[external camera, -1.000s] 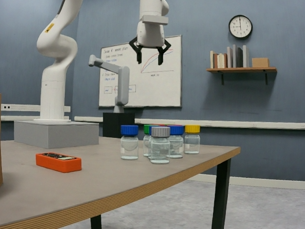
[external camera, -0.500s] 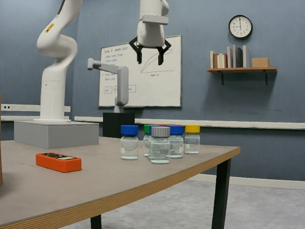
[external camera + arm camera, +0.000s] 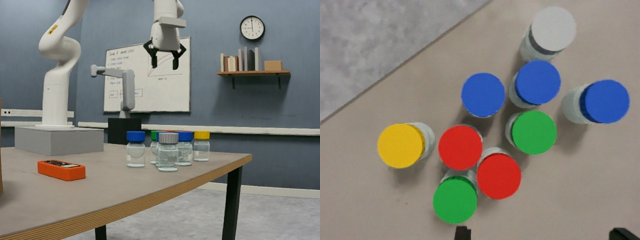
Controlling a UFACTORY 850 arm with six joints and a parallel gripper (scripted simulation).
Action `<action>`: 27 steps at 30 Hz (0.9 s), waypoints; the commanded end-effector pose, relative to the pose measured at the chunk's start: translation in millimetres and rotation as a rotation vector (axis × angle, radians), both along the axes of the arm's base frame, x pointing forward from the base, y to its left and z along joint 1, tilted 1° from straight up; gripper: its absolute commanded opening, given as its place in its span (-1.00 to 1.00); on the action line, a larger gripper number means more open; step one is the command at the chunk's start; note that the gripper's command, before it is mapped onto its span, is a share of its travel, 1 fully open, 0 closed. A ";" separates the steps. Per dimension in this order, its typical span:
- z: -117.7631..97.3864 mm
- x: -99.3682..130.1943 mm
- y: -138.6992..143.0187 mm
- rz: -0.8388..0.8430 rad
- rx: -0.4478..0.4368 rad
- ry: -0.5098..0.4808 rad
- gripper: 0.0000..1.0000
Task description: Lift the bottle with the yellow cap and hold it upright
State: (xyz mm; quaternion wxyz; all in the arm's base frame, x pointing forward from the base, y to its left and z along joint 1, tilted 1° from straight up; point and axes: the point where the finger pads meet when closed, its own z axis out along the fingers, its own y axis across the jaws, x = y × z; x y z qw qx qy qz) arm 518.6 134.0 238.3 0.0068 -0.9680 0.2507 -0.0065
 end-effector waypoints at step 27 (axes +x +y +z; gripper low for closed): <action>-36.2 88.9 67.6 0.452 -0.010 0.001 0.58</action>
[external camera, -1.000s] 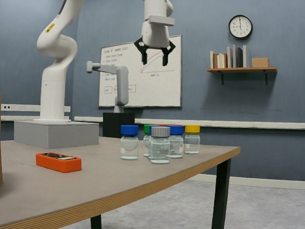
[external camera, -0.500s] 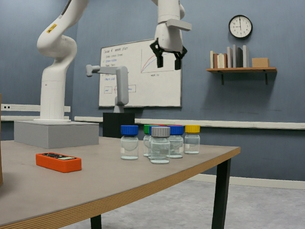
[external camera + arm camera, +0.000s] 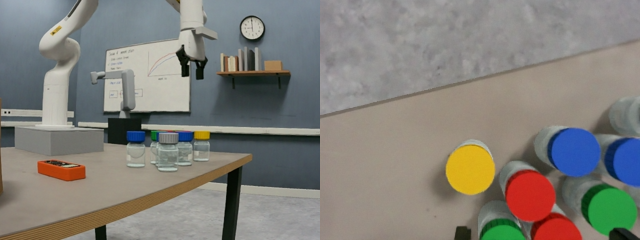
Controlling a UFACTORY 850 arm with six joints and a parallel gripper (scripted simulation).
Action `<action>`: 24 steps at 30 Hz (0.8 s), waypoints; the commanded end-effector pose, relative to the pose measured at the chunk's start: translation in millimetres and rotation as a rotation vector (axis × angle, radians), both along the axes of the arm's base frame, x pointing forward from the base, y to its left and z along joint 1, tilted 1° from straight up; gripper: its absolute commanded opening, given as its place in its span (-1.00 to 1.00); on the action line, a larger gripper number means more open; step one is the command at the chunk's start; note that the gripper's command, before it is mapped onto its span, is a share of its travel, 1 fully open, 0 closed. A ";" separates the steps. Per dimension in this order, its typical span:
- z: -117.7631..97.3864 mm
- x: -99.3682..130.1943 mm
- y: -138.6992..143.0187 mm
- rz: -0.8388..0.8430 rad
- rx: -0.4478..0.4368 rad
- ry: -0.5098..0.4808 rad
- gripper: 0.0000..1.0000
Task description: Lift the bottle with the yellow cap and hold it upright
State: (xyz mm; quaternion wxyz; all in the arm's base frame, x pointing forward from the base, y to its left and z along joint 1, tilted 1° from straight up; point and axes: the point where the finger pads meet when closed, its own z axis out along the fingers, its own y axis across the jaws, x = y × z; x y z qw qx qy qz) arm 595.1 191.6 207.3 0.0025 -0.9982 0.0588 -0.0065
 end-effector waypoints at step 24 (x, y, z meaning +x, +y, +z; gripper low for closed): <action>-49.8 39.0 37.3 0.233 -0.004 0.001 0.58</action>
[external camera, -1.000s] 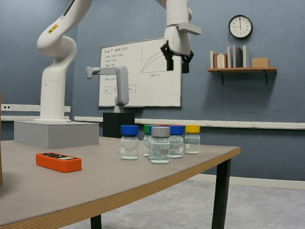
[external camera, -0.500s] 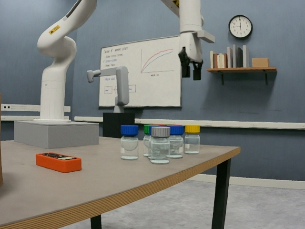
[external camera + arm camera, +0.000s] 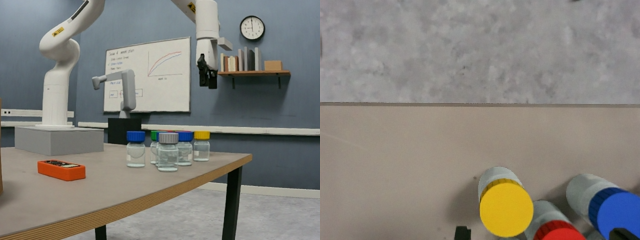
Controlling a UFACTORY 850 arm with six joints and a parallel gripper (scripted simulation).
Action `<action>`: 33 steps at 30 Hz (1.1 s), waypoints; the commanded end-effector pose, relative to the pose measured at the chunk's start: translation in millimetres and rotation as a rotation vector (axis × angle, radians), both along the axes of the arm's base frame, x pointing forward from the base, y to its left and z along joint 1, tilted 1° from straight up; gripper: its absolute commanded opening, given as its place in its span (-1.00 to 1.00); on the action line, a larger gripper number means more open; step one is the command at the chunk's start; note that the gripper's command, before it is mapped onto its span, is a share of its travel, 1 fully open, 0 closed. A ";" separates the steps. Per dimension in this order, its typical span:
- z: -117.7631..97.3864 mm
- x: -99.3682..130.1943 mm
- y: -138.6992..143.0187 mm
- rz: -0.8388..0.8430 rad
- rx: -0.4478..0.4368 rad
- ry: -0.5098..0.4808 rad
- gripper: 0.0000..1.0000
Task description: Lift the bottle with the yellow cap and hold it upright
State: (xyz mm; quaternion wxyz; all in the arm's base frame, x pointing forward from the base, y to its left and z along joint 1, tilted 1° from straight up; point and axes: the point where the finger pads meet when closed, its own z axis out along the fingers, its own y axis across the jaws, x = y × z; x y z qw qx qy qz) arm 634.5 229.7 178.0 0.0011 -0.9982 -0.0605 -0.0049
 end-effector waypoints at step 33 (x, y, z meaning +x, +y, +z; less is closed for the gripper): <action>-117.5 2.9 1.7 0.006 0.000 0.000 0.58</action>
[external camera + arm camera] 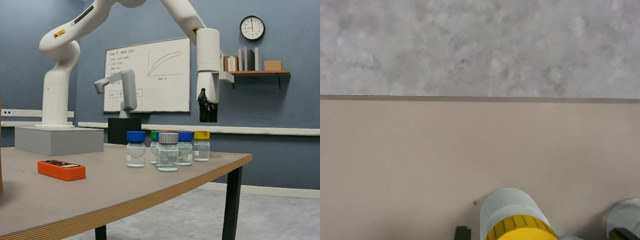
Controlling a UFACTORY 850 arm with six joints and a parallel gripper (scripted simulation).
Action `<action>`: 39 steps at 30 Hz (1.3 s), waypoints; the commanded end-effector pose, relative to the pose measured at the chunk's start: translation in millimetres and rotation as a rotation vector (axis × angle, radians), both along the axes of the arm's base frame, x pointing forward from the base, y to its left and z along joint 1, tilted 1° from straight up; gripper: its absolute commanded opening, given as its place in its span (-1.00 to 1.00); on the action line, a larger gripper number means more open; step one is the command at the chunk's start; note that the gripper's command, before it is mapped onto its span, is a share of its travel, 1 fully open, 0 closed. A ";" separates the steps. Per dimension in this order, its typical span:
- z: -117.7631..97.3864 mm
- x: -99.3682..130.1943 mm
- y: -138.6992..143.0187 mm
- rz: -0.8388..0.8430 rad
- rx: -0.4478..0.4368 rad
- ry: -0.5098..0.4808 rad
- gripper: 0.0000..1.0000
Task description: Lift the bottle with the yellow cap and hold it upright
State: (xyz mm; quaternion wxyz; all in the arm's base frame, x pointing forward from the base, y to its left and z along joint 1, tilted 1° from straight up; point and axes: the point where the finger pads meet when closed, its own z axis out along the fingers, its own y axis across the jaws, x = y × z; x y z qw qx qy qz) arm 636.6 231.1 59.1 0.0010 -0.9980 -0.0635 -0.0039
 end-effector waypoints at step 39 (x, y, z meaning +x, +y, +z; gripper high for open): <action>-80.8 1.8 0.8 0.000 0.001 -0.002 0.58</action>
